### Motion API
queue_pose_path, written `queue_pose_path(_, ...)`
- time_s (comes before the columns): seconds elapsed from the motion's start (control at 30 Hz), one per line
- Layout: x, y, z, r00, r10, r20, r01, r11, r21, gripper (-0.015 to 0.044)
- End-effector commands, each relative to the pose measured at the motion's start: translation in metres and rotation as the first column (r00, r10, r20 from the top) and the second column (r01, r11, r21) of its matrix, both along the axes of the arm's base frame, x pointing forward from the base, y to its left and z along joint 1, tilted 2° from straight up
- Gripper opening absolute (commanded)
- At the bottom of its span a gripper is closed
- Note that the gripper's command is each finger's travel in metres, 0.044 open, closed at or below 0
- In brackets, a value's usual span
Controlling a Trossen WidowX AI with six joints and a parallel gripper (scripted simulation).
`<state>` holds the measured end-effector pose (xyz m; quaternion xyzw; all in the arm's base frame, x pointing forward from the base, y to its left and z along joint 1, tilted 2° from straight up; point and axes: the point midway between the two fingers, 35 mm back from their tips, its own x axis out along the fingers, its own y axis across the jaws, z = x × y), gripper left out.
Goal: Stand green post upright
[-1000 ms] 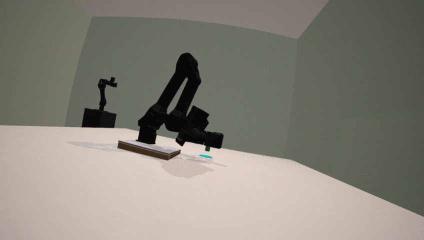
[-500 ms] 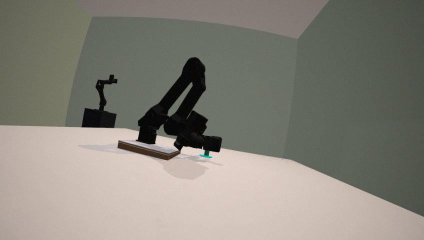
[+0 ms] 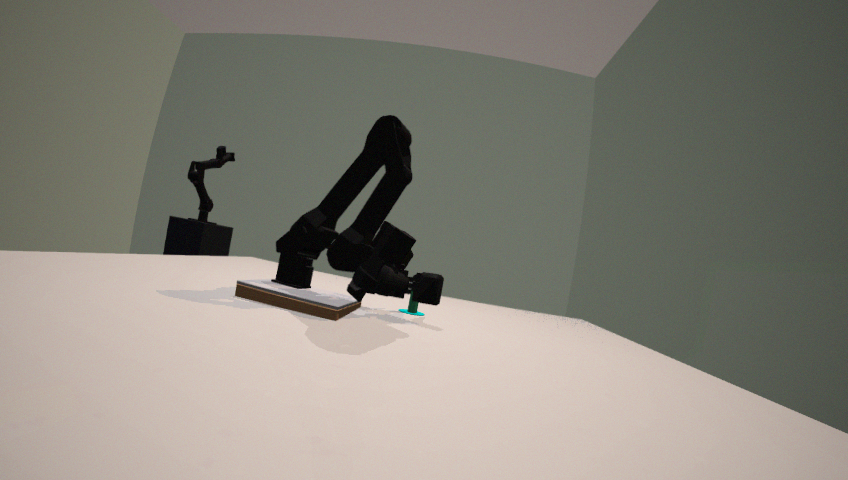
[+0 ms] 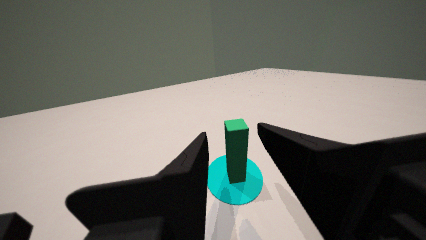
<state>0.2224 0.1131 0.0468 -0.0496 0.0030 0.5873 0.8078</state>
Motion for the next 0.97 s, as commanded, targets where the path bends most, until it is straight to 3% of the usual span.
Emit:
queue_pose_path(0.0, 0.0, 0.0, 0.0, 1.0, -0.003, 0.004, 0.003, 1.0, -0.003, 0.0311)
queue_pose_path(0.13, 0.0, 0.0, 0.0, 1.0, -0.003, 0.004, 0.003, 1.0, -0.003, 0.04)
queue_pose_path(0.93, 0.008, -0.005, 0.062, 0.999, 0.004, -0.032, -0.004, 1.0, 0.021, 0.04)
